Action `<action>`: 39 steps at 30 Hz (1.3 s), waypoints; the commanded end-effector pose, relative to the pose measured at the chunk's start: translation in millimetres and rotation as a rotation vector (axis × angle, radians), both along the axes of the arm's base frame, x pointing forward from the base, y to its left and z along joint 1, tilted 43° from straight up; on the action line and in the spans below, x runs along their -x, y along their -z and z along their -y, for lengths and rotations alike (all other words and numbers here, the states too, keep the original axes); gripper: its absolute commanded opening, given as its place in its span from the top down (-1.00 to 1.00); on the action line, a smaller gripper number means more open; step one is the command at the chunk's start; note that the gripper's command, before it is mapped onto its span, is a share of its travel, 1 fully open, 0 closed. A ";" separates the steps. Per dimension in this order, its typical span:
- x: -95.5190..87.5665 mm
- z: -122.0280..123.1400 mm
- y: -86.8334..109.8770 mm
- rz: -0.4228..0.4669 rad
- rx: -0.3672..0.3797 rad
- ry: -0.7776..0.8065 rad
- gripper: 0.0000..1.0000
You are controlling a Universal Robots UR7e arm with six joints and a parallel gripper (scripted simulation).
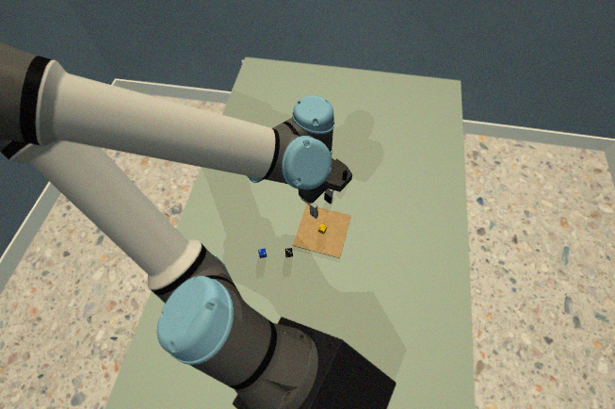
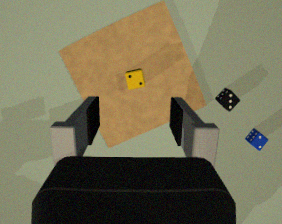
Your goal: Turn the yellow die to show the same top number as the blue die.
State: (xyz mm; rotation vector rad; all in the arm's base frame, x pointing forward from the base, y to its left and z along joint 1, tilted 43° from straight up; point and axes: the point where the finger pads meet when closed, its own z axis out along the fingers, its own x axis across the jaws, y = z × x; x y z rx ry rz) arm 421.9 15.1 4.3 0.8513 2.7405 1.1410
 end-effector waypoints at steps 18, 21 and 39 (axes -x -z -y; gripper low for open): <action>12.3 32.6 -36.8 0.001 0.001 0.000 -1.00; 12.8 33.8 -38.1 0.001 0.001 0.000 -1.00; 12.8 33.9 -38.2 0.001 0.001 0.000 -1.00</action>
